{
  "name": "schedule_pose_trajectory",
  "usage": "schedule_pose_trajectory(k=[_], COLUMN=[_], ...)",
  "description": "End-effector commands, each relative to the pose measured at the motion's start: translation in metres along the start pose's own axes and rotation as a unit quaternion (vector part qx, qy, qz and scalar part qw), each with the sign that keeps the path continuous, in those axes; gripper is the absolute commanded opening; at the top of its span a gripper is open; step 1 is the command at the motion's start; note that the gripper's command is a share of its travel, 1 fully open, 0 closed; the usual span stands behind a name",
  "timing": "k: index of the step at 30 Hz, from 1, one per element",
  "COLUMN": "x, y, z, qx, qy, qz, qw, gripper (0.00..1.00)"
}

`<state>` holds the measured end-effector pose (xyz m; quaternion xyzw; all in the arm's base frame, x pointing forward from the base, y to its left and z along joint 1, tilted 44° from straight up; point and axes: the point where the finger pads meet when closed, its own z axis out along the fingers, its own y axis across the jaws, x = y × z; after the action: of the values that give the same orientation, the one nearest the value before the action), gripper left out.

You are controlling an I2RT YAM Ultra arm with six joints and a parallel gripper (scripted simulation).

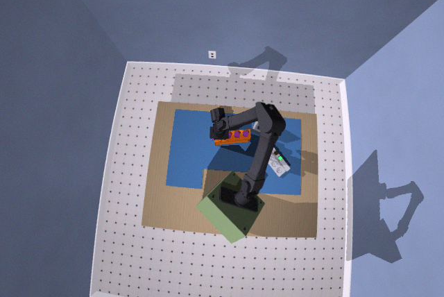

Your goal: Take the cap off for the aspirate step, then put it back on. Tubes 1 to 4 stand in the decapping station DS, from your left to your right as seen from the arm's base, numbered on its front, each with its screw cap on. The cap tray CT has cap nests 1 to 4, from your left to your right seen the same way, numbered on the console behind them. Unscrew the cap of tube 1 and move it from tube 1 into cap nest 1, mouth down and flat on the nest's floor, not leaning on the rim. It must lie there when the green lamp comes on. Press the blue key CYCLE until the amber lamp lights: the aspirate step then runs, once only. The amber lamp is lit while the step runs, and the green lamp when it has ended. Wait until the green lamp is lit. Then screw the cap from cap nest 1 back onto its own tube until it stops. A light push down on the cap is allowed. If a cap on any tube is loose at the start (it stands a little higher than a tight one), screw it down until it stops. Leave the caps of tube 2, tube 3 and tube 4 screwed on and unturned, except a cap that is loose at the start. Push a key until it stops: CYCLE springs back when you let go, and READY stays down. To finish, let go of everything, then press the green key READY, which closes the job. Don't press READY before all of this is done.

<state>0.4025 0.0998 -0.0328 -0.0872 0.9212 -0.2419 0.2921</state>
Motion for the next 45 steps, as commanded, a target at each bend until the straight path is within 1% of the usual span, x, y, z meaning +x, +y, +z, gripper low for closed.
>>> schedule_pose_trajectory(k=[1, 4, 9, 10, 22, 26, 29, 31, 32, 37, 40, 43, 44, 45], x=[-0.0029, -0.0029, -0.0029, -0.0029, -0.0029, -0.003, -0.0029, -0.0029, -0.003, -0.0029, -0.0029, -0.0029, -0.0029, -0.0029], y=[0.0024, 0.0024, 0.0024, 0.0024, 0.0024, 0.0025, 0.0024, 0.0024, 0.0025, 0.0024, 0.0024, 0.0021, 0.002, 0.002], z=[-0.0017, -0.0017, -0.0017, -0.0014, -0.0014, -0.0025, -0.0025, -0.0025, -0.0025, -0.0025, -0.0025, -0.0025, -0.0025, -0.0025], qx=[-0.005, -0.005, -0.005, -0.005, -0.005, -0.005, -0.004, -0.004, -0.004, -0.004, -0.004, -0.003, -0.003, -0.003], qy=[-0.004, -0.003, -0.003, -0.003, -0.003, -0.004, -0.004, -0.004, -0.004, -0.005, -0.005, -0.005, -0.005, -0.005], qz=[0.075, 0.118, 0.118, 0.118, 0.118, 0.038, -0.022, -0.022, -0.042, -0.141, -0.2, -0.259, -0.271, -0.271], qw=[0.997, 0.993, 0.993, 0.993, 0.993, 0.999, 1.0, 1.0, 0.999, 0.99, 0.98, 0.966, 0.963, 0.963], gripper=[0.0, 0.0, 0.0, 0.49, 0.49, 0.49, 0.49, 0.49, 0.49, 0.49, 0.49, 0.49, 0.49, 0.49])
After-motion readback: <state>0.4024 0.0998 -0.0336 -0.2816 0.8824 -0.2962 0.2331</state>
